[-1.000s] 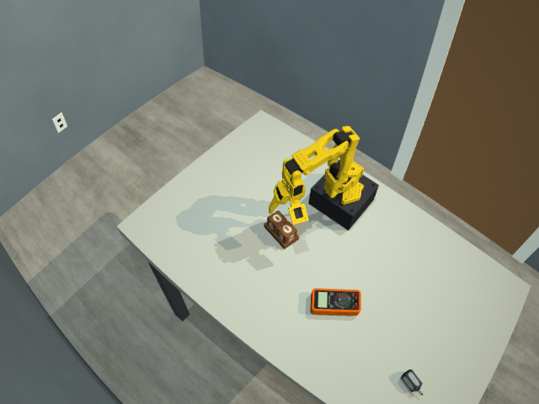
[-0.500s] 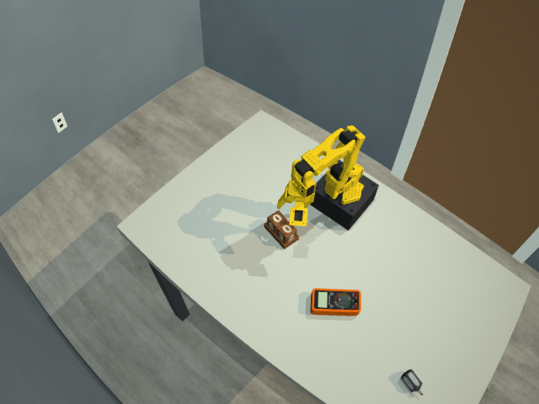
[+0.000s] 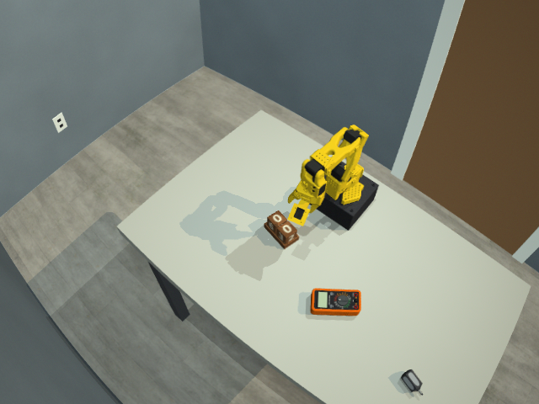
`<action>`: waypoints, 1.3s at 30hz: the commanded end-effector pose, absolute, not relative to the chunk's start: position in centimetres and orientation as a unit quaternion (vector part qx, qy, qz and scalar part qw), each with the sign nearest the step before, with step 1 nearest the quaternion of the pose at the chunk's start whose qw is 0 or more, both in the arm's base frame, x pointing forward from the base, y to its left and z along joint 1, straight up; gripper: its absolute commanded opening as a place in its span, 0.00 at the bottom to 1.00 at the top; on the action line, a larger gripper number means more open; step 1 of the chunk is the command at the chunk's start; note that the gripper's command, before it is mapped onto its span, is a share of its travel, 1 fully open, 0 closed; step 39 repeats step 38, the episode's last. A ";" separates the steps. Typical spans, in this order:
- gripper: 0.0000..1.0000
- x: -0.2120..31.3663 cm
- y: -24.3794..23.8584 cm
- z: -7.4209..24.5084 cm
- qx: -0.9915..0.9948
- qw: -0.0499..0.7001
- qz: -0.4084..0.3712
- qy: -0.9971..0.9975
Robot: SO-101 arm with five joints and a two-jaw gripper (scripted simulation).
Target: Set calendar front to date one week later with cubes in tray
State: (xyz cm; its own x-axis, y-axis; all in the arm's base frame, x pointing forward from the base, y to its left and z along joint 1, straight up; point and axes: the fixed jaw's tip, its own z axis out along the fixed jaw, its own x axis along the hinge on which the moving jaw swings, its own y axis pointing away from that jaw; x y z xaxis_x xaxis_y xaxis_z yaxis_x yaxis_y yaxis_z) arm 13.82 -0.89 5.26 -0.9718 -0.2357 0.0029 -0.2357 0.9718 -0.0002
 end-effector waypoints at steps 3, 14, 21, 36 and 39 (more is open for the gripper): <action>0.36 13.3 -0.1 5.5 0.062 0.003 0.000 -0.998; 0.36 13.1 0.3 5.7 0.021 0.003 0.000 -1.000; 0.36 13.1 0.3 5.7 0.016 0.003 0.000 -1.000; 0.36 13.1 0.3 5.7 0.016 0.003 0.000 -1.000; 0.36 13.1 0.3 5.7 0.016 0.003 0.000 -1.000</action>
